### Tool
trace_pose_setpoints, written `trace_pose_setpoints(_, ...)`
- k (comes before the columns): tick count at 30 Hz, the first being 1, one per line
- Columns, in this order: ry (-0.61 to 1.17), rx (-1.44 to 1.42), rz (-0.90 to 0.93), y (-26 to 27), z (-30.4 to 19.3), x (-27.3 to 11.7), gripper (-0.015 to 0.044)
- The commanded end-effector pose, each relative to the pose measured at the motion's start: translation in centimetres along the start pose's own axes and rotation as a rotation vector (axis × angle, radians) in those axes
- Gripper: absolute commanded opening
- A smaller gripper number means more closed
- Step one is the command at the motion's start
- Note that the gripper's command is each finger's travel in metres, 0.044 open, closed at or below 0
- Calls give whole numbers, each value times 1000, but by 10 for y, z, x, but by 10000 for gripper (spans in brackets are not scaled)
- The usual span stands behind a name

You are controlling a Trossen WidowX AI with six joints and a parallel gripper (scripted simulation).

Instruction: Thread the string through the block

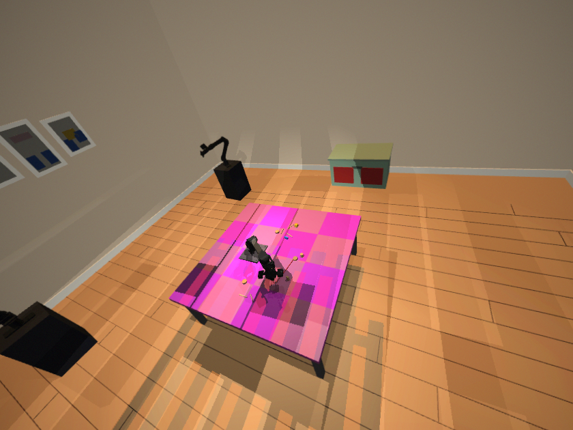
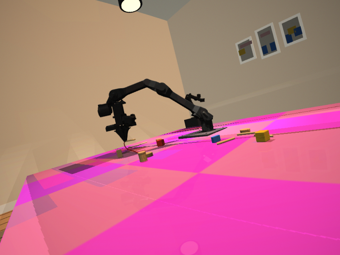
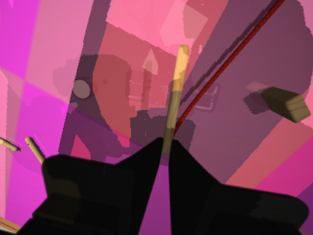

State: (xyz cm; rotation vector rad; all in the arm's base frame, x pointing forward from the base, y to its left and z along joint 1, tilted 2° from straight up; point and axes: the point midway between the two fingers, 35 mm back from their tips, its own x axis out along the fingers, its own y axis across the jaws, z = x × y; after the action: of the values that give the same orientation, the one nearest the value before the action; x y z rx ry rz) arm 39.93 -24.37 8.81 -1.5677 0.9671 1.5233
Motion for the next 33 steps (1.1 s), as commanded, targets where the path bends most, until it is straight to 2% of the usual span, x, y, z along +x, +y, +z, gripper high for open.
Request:
trace_pose_setpoints(1, 3, -2, 5, 2, -5, 2, 0)
trace_pose_setpoints(33, 1, -2, 7, 23, 4, 24, 0)
